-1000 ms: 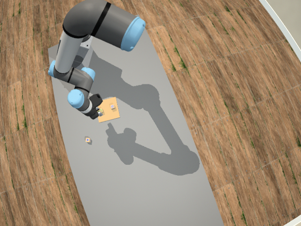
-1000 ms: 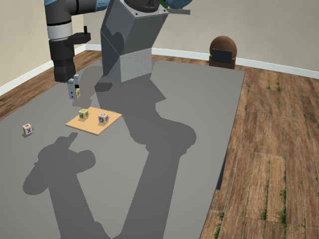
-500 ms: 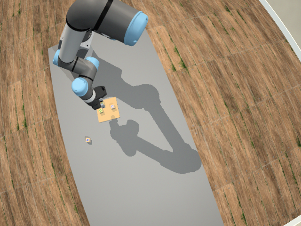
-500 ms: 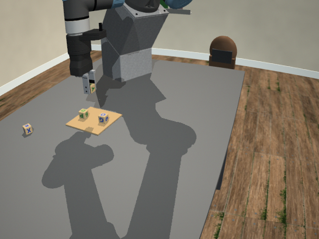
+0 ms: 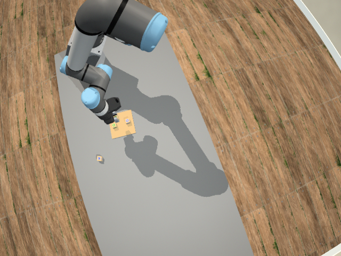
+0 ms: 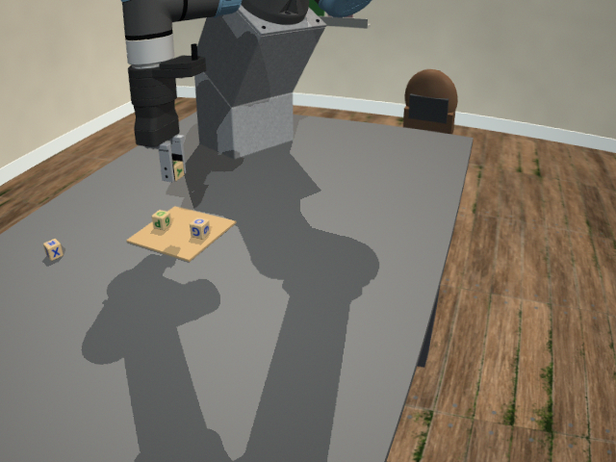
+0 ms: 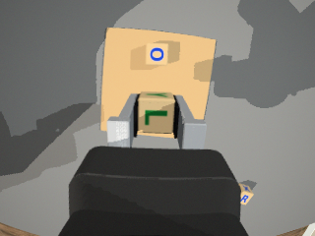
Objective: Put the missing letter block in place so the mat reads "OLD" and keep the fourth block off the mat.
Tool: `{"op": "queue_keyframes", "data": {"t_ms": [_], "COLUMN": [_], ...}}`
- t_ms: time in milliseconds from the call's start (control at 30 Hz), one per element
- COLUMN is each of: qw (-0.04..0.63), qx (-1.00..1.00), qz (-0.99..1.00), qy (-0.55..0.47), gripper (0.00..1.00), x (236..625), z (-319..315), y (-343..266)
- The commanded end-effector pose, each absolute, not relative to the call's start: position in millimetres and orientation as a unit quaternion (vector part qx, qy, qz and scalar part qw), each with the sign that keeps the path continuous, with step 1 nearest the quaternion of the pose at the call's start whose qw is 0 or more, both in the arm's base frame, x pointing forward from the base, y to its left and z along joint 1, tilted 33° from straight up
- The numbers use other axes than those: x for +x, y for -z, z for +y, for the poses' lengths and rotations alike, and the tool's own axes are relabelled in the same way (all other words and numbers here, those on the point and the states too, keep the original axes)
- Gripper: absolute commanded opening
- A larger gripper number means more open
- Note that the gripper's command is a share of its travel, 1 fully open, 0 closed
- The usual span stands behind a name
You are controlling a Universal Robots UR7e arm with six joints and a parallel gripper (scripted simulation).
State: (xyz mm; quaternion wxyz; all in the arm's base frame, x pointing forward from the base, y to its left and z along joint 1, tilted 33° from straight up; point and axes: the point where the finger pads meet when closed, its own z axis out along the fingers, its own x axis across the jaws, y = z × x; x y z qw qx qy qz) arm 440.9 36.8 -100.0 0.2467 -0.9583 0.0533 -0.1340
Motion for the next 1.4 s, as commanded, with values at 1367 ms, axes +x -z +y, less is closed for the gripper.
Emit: {"op": "queue_keyframes", "data": {"t_ms": [1367], "qw": [0.246], "qx": [-0.958], "qz": [0.053], "qy": [0.135], "gripper": [0.49], "x": [469], "z": [81], "y": [182]}}
